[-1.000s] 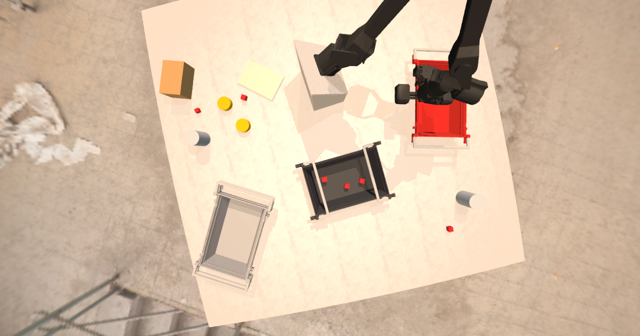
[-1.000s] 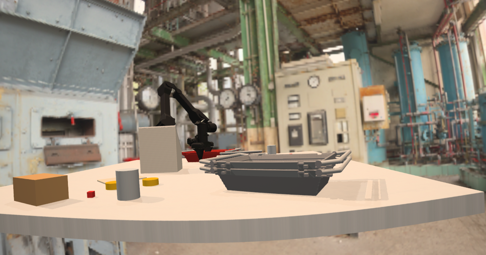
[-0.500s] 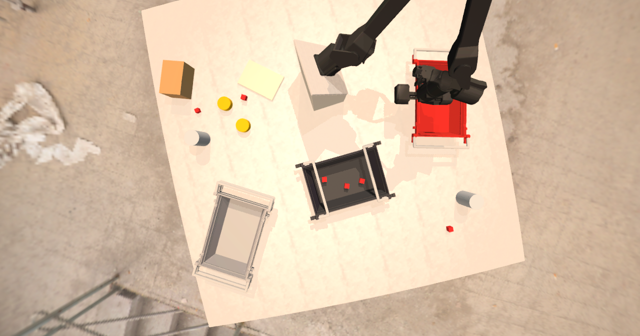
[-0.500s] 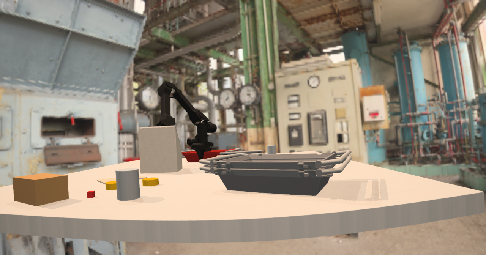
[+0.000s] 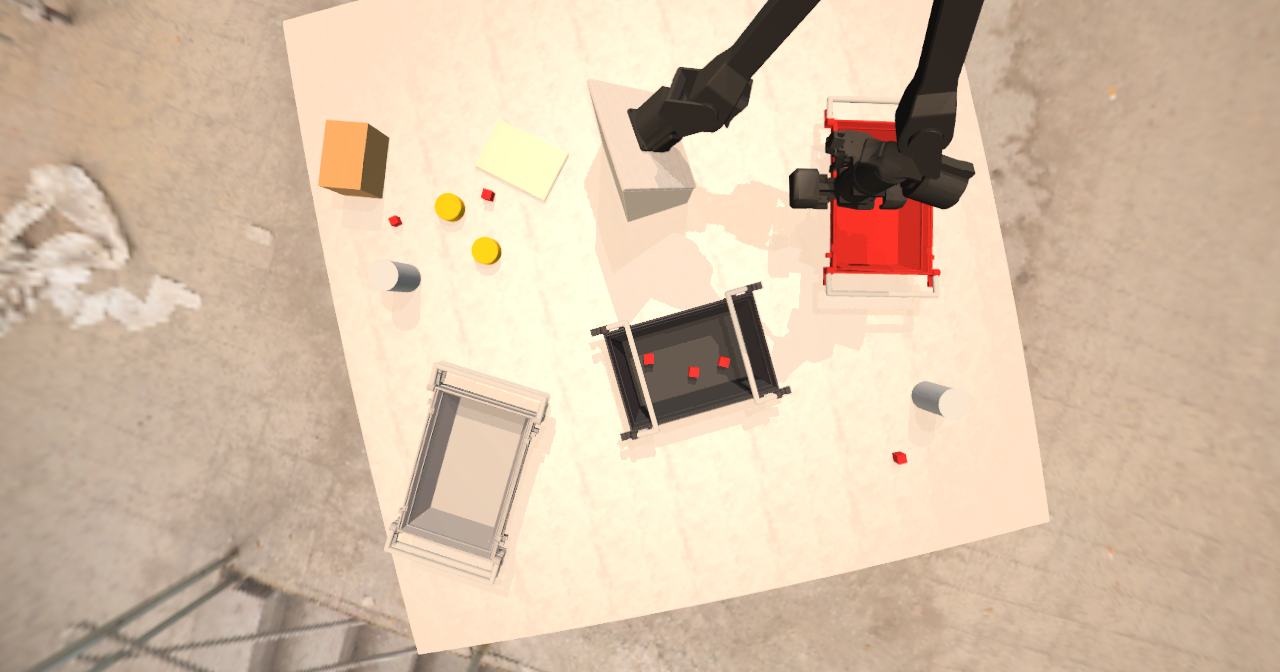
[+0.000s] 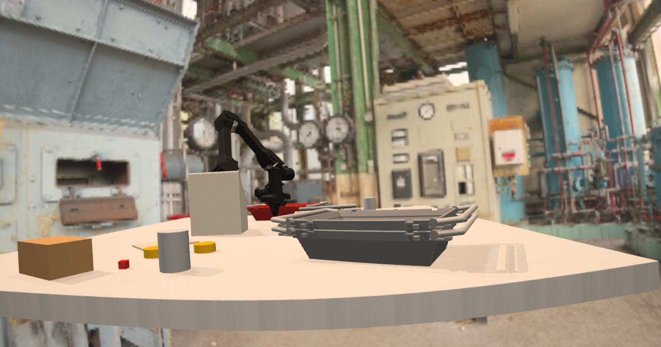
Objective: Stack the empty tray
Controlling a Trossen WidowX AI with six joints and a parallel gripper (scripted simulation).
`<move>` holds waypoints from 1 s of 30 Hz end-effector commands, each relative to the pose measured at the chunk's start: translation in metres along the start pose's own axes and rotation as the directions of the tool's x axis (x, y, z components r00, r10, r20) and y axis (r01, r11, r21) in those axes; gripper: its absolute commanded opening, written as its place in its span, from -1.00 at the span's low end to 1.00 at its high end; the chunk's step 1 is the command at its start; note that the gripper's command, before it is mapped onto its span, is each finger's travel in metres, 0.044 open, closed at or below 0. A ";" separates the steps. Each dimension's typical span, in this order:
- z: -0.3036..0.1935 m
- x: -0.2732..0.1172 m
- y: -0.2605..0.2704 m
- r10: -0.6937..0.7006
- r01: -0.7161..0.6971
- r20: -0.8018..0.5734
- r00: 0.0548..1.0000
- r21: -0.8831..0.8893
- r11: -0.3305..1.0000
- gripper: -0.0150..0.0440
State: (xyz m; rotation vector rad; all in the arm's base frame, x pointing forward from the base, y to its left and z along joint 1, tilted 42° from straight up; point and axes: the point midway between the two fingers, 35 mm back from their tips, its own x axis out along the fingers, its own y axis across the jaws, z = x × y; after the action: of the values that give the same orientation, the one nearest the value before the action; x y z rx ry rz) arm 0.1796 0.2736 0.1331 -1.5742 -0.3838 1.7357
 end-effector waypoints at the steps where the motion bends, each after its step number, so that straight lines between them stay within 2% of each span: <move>1: -0.001 0.001 0.003 0.009 -0.009 -0.004 1.000 0.010 1.000 0.05; 23: -0.001 0.000 0.003 0.009 -0.009 -0.004 1.000 0.010 1.000 -0.45; 30: -0.004 -0.031 0.001 0.013 -0.013 -0.006 1.000 0.009 1.000 -0.49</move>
State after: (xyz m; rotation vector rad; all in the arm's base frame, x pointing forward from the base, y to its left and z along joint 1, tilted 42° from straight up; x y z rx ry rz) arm 0.1802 0.2602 0.1453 -1.5735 -0.3714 1.7419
